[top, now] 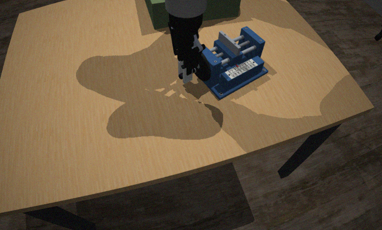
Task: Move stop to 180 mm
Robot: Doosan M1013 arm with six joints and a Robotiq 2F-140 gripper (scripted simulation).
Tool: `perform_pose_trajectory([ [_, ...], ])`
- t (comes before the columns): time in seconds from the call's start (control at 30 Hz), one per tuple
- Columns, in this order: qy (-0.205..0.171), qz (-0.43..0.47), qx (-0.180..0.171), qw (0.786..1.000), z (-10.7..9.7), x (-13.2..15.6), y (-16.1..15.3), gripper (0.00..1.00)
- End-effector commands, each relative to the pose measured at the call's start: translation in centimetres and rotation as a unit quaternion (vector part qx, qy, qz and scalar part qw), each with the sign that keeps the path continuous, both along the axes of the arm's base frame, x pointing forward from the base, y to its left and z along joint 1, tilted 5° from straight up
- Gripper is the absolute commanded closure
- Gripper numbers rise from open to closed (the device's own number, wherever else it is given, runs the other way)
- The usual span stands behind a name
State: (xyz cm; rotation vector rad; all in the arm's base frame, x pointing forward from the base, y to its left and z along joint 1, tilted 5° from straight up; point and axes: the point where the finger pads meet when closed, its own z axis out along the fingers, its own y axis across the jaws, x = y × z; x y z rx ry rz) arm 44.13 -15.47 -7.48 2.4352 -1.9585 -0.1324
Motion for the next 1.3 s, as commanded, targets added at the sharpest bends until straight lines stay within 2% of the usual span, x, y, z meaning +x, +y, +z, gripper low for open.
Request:
perform_pose_trajectory([
  [0.0, 0.000, 0.000, 0.000, 1.000, 0.3, -0.4, -0.1, 0.96],
  [0.43, 0.000, 0.000, 0.000, 1.000, 1.8, -1.5, -0.4, 0.96],
  [0.77, 0.000, 0.000, 0.000, 1.000, 3.8, -1.7, -0.6, 0.96],
  [1.0, 0.000, 0.000, 0.000, 1.000, 5.1, -1.2, -0.6, 0.96],
  [1.27, 0.000, 0.000, 0.000, 1.000, 6.6, 1.0, -0.2, 0.96],
])
